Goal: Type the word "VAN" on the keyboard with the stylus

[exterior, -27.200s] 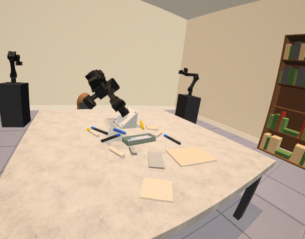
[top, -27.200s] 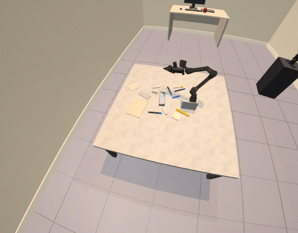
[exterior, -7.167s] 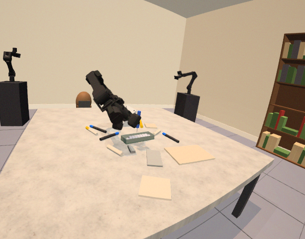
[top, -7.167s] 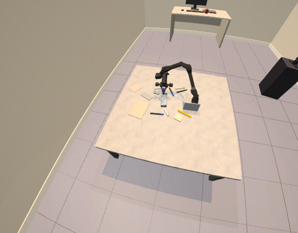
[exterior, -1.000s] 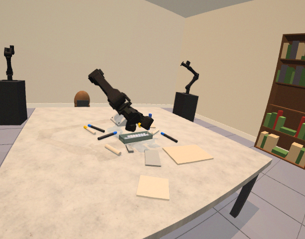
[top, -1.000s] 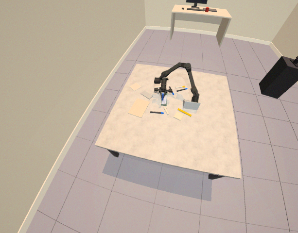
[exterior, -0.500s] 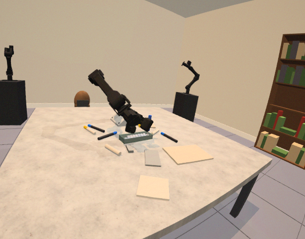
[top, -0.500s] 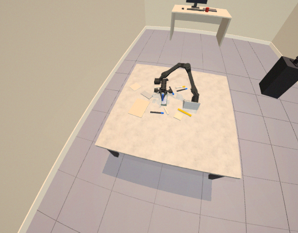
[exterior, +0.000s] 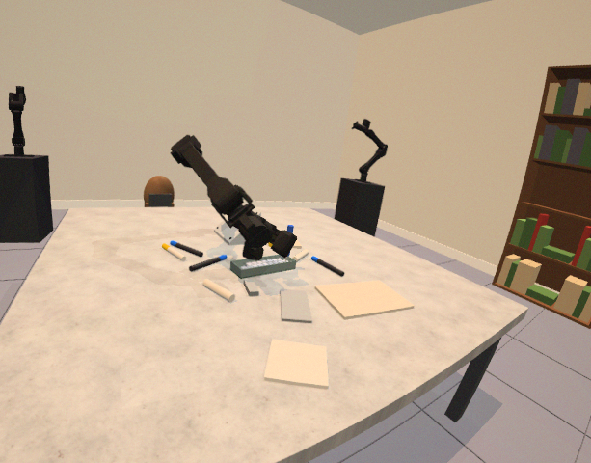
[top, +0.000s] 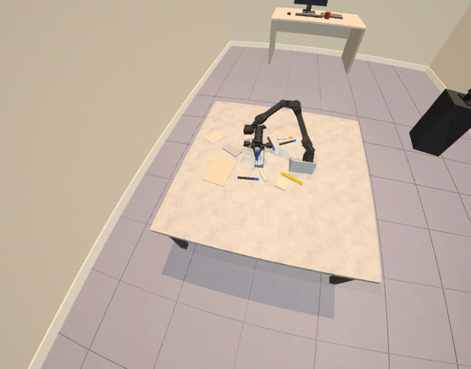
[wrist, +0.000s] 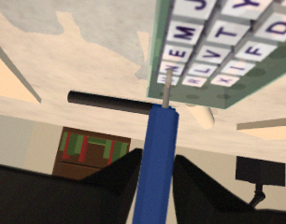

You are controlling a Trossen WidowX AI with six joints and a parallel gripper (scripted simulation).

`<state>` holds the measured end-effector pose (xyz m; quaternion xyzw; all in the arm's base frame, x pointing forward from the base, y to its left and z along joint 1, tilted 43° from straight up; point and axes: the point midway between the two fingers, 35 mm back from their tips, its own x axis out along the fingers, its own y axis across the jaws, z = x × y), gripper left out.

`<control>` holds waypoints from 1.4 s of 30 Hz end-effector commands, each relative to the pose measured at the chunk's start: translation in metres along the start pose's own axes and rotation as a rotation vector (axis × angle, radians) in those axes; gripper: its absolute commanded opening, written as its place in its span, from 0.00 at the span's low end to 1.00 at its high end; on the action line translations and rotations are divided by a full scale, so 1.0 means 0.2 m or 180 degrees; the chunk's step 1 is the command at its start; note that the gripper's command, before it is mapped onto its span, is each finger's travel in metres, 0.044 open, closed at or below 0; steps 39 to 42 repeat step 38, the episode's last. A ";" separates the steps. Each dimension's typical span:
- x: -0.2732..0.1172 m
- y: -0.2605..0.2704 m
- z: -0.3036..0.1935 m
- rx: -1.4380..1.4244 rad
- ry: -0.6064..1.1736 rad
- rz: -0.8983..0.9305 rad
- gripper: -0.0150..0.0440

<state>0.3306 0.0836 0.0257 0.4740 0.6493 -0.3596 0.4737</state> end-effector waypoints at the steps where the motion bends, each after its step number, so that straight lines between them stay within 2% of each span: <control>1: 0.01 0.00 0.01 -0.0011 -0.0004 -0.0009 0.39; 16: 0.01 0.00 0.01 -0.0011 -0.0004 -0.0009 0.39; 25: -0.09 0.00 -0.16 -0.0011 0.0001 -0.0008 0.39; 42: -0.07 -0.01 -0.15 -0.0005 -0.0008 -0.0038 0.40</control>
